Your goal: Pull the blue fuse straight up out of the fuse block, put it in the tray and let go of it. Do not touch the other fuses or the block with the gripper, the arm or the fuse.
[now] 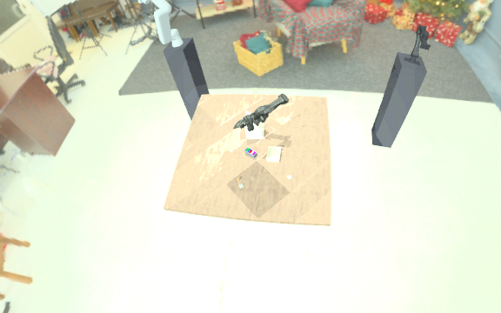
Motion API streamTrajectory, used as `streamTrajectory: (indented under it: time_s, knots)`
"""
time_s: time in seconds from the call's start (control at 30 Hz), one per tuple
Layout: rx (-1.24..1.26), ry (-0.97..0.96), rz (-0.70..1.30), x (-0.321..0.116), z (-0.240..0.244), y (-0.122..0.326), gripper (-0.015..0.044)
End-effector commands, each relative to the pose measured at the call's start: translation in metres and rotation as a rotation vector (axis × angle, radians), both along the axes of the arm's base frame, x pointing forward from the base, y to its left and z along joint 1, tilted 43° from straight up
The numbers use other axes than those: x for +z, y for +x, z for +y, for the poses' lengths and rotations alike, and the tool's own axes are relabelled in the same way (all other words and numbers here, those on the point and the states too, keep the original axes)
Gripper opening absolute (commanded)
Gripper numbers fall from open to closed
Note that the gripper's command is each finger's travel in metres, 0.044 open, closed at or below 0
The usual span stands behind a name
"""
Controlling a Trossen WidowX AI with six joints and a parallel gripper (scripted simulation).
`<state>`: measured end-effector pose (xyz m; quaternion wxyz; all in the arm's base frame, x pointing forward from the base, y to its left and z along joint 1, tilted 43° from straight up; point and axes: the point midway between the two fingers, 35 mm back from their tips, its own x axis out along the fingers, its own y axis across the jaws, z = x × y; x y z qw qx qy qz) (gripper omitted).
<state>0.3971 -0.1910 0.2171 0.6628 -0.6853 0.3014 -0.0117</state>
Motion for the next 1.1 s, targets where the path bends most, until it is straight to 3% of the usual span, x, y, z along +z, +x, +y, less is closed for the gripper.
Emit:
streamTrajectory:
  time_s: [0.0,0.23,0.4,0.57,0.7,0.83,1.07]
  knots:
    - [0.001,0.014,0.004,-0.003,0.001,0.0,0.0374]
    - [-0.037,0.541,0.192,-0.094,0.048,0.001,0.019]
    - [-0.203,0.961,0.397,-0.155,0.093,-0.019,0.006]
    - [-0.519,1.339,0.645,-0.199,0.141,-0.054,0.006]
    - [-0.909,1.573,0.87,-0.219,0.18,-0.089,0.006]
    - [-1.354,1.677,1.062,-0.224,0.211,-0.119,0.006]
    - [-1.377,1.678,1.07,-0.228,0.207,-0.121,0.006]
